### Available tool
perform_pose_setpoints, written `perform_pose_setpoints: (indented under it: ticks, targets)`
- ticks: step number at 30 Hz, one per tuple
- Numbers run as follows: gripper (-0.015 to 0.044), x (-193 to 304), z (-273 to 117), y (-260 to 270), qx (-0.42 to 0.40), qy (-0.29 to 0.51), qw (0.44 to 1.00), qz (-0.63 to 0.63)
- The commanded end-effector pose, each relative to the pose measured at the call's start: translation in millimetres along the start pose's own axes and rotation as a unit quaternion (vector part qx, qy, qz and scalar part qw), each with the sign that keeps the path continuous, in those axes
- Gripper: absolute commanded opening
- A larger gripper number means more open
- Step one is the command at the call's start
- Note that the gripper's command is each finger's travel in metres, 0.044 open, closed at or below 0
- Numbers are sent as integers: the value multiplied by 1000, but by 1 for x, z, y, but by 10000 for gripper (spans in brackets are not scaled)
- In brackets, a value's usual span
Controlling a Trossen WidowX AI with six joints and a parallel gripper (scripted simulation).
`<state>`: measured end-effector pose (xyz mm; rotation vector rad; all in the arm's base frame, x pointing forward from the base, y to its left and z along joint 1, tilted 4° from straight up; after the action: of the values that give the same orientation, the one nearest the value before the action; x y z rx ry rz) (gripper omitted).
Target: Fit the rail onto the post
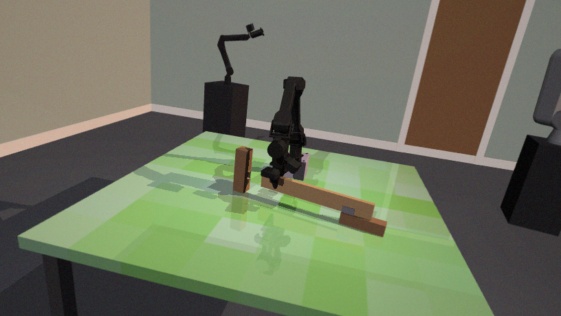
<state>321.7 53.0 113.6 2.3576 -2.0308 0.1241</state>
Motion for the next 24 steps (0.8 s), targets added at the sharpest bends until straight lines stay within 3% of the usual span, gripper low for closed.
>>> perform_pose_setpoints:
  ticks: [1, 24]
  targets:
    - [0, 0, -1, 0, 2, -1, 1000, 1]
    - [0, 2, 0, 1, 2, -1, 1000, 1]
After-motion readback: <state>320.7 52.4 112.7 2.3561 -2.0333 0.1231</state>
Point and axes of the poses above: the point midway between the two fingers, 35 mm back from their tips, its own z axis out along the fingers, its own y axis across the jaws, x = y × z, the point moved 10 cm from there along -z, back along the fingers, and after that the axes turned 10 degrees about -z, right-handed, at the moved point
